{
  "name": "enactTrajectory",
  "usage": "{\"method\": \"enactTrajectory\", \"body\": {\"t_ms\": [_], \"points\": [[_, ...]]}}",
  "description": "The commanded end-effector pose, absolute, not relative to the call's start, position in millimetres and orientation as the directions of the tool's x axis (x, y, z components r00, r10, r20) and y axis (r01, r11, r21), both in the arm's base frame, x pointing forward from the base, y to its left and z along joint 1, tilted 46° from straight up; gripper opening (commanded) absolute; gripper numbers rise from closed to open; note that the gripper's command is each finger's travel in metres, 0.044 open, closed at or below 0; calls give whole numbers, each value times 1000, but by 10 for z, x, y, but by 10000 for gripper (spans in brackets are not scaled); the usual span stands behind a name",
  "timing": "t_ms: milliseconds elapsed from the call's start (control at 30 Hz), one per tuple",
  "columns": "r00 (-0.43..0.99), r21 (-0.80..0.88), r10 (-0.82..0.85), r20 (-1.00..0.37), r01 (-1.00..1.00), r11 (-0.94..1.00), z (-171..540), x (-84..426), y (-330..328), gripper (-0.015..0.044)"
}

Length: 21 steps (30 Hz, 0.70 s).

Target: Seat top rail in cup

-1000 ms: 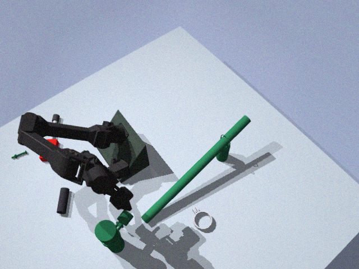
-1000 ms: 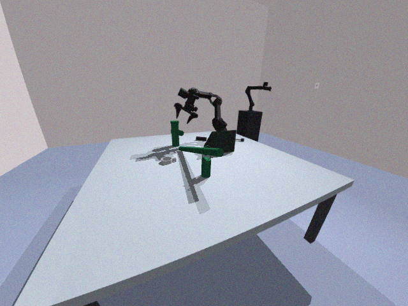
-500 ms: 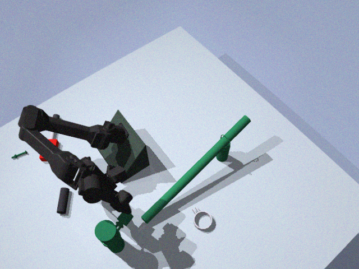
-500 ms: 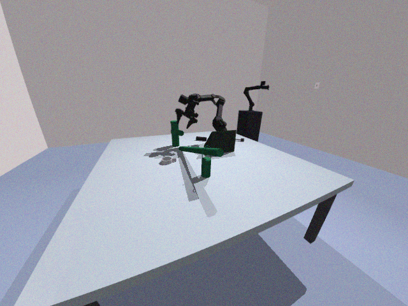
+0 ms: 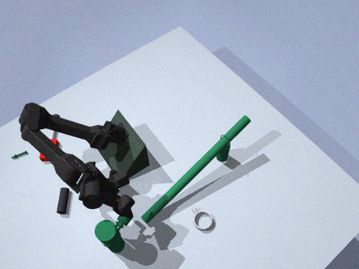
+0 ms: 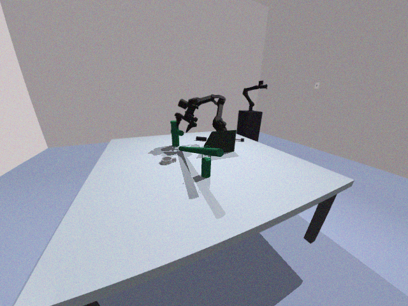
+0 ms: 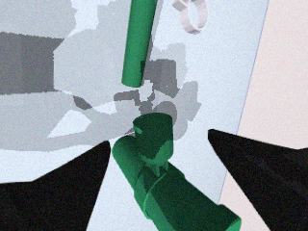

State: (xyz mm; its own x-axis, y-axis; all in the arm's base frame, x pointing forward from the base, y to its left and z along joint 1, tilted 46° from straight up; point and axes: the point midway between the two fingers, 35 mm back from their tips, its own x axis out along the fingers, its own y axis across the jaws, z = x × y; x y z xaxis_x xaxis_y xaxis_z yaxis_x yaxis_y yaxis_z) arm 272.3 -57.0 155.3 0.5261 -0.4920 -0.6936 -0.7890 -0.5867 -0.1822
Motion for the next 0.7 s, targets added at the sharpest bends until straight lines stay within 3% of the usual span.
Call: {"method": "enactTrajectory", "body": {"t_ms": [0, 667], "points": [[521, -173, -488, -700, -788, -591, 1478, 2756, -590, 440], [522, -174, -489, -699, -787, -591, 1252, 2927, -753, 440]]}}
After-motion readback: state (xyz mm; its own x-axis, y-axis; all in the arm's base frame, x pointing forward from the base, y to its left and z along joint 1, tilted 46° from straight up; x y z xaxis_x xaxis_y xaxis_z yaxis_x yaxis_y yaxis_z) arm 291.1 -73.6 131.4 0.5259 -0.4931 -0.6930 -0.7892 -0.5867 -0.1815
